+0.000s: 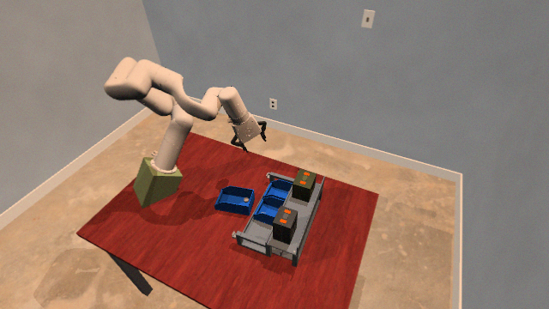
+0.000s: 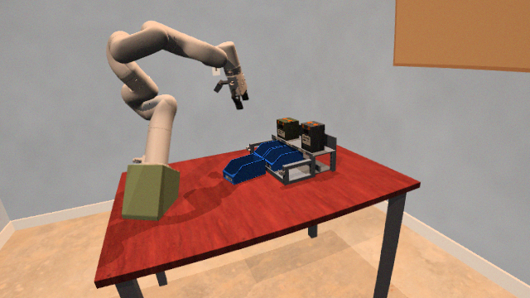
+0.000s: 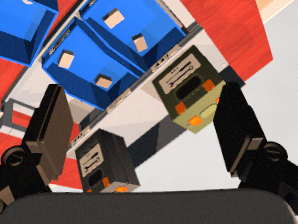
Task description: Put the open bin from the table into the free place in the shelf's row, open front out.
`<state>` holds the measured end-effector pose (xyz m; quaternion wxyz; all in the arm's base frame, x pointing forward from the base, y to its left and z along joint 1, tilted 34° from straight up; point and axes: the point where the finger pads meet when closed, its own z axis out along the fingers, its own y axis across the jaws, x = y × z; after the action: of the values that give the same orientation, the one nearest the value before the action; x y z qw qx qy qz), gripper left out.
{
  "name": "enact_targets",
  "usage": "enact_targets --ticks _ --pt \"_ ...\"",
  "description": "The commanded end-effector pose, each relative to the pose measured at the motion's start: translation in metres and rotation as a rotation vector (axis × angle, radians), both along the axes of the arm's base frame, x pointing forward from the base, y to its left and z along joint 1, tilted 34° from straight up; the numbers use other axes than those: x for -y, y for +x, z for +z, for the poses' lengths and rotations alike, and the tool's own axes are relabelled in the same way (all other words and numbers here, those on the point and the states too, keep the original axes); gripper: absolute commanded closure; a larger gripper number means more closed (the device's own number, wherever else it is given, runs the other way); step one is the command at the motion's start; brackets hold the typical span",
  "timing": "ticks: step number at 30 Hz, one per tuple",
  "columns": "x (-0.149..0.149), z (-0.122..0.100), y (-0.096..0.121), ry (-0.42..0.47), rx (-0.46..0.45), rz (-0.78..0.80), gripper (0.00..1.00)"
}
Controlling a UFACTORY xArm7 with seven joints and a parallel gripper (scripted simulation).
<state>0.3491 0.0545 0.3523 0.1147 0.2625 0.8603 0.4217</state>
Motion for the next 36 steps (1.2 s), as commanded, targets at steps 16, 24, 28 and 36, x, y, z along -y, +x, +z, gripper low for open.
enact_targets --ticks 16,24,28,36 --pt "0.042 -0.026 0.012 -0.158 0.074 0.203 0.00" --pt "0.085 -0.056 0.024 -0.309 0.143 0.393 0.00" --pt "0.085 -0.056 0.024 -0.309 0.143 0.393 0.00" --pt "0.085 -0.056 0.024 -0.309 0.143 0.393 0.00"
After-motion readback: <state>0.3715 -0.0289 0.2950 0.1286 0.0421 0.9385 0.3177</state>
